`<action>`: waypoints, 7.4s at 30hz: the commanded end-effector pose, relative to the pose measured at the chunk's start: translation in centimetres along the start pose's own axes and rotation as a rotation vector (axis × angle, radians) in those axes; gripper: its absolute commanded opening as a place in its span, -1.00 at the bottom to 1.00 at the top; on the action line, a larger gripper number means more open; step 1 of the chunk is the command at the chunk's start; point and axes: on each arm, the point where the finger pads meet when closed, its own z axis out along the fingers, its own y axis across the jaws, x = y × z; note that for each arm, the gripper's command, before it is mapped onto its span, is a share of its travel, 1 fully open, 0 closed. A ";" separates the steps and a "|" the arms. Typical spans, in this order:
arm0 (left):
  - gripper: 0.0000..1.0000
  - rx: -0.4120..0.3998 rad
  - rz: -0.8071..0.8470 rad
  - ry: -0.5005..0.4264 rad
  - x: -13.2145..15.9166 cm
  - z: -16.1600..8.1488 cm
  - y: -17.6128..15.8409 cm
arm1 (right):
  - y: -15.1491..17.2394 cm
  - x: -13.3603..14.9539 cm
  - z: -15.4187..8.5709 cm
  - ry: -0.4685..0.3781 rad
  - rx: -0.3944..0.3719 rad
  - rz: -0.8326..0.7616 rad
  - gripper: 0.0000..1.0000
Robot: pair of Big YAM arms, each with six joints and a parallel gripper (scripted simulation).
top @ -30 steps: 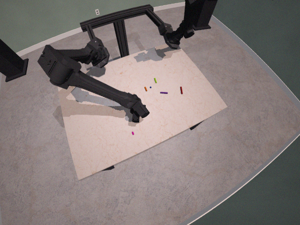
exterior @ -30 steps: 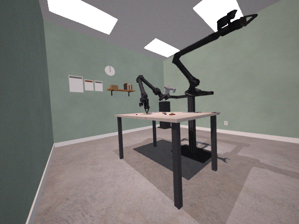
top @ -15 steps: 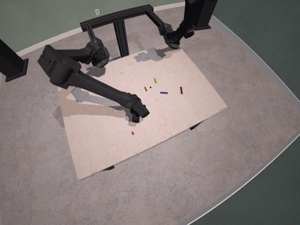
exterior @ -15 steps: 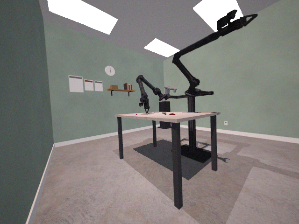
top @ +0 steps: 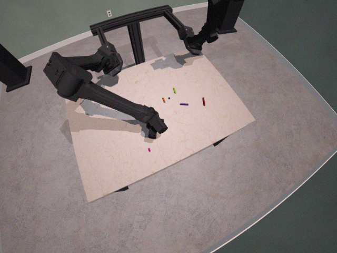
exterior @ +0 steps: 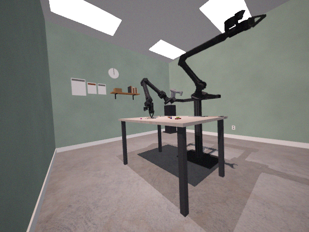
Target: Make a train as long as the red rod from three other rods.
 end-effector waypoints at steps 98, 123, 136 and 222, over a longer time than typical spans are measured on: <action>1.00 -0.012 -0.004 0.007 0.0 -0.3 0.5 | -0.4 0.5 -8.1 0.016 0.016 -0.008 -0.53; 1.00 -0.012 -0.004 0.007 0.0 -0.3 0.5 | 0.1 -1.8 -7.9 0.008 0.006 -0.029 1.00; 1.00 -0.012 -0.004 0.007 0.0 -0.3 0.5 | -1.5 -12.7 -5.9 0.015 0.008 -0.354 1.00; 1.00 -0.012 -0.004 0.007 0.0 -0.3 0.5 | -2.4 -16.2 -1.3 -0.006 0.005 -0.433 -0.53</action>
